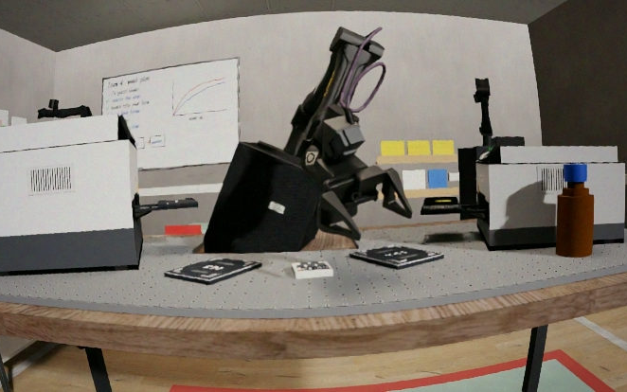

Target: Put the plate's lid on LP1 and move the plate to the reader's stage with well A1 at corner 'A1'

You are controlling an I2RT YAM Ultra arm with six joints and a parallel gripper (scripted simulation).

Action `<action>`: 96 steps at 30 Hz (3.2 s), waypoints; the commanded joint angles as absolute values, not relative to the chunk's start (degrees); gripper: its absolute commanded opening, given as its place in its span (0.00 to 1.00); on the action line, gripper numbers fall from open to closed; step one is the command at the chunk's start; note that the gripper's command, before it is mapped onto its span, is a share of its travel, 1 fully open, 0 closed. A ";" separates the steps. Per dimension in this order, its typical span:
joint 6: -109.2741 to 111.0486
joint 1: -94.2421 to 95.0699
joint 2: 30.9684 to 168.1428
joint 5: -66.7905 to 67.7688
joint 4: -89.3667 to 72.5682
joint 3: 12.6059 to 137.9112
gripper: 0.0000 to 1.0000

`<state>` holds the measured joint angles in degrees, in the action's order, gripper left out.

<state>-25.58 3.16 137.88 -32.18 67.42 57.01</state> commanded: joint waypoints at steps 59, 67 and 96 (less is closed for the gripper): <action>-44.88 18.40 115.76 -21.26 23.78 62.92 1.00; -48.79 21.60 111.75 -18.98 14.86 64.06 1.00; -60.79 32.66 97.99 -10.90 -11.57 63.44 1.00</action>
